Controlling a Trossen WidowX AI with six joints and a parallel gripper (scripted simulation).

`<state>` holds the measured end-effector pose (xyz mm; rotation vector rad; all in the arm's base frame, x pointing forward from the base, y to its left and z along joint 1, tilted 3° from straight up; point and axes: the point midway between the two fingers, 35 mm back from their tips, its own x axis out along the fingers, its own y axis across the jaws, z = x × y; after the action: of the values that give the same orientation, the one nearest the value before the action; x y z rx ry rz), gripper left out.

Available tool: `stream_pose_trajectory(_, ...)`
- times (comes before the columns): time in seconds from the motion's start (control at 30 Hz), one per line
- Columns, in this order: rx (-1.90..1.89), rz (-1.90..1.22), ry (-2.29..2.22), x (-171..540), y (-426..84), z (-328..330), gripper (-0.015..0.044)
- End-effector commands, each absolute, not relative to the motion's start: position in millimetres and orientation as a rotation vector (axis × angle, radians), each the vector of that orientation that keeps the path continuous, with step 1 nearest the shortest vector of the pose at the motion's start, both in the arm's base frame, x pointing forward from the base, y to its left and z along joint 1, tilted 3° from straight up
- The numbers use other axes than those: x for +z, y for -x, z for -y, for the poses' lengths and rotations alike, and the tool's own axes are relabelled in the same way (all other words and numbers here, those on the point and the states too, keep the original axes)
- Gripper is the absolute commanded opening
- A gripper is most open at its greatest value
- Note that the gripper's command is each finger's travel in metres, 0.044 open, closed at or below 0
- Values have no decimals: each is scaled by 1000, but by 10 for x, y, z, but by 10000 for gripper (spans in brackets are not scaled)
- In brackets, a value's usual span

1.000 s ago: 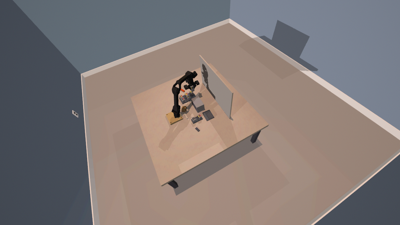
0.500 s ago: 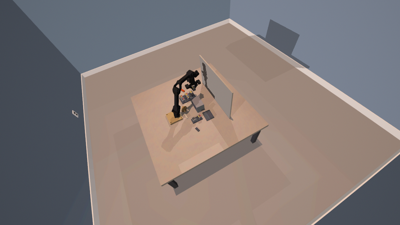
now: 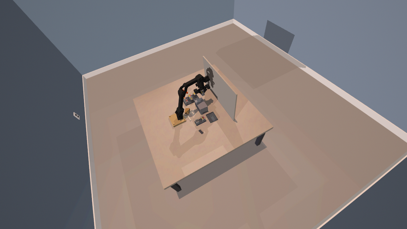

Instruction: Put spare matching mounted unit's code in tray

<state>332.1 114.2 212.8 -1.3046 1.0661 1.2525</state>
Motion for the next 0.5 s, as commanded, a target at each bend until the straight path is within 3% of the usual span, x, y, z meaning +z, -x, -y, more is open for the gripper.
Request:
stream_pose_trajectory(0.0, 1251, -1058, 1309, 2150, -3432, -883, 0)
stream_pose_trajectory(0.47, 1247, -1064, 1317, 2130, -3618, -48, 0)
